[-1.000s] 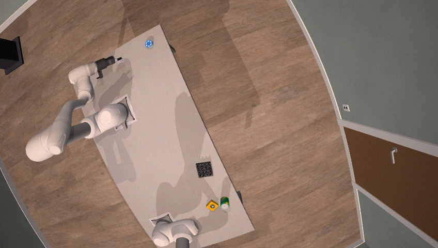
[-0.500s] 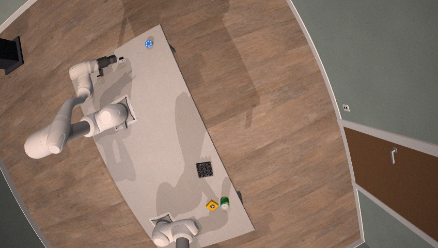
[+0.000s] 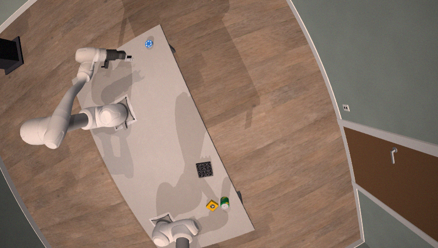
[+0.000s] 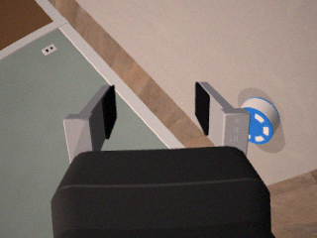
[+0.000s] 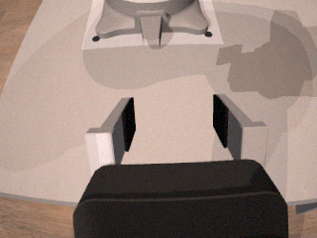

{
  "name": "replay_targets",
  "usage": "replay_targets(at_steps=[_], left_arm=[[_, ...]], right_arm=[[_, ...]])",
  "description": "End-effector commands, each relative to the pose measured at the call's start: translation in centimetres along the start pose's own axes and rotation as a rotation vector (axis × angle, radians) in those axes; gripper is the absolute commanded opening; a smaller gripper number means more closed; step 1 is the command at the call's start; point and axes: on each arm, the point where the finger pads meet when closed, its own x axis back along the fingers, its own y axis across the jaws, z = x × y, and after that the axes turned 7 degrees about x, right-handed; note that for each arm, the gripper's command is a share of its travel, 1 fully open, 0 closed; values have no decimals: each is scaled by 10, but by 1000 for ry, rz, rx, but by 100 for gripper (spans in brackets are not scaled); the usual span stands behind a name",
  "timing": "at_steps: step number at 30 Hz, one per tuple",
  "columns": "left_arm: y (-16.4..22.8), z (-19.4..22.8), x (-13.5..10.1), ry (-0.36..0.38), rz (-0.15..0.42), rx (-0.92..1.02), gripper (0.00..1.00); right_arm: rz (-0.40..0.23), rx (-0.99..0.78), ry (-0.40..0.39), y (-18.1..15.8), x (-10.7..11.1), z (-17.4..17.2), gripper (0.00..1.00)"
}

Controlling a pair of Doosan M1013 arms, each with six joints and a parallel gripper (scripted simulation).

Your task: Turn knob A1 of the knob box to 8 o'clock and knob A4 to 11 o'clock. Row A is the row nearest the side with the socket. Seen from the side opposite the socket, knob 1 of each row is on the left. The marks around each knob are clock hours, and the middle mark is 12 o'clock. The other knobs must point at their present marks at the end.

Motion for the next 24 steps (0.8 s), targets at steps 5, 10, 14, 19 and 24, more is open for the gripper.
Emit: replay_targets(at_steps=[5,10,14,19,24], left_arm=[[-53,-15,-41,263,-65,-86,100],[-82,-20,-61,371,-118,-136,100],[-112,-25,-82,463,-182,-190,100],[-150,-30,-106,547,-266,-258,100],[-182,-31,-125,593,-334,-314,100]], right_arm=[[0,0,-1,0,0,0,100],[0,0,-1,0,0,0,100],[0,0,-1,0,0,0,100],[0,0,-1,0,0,0,100],[0,0,-1,0,0,0,100]])
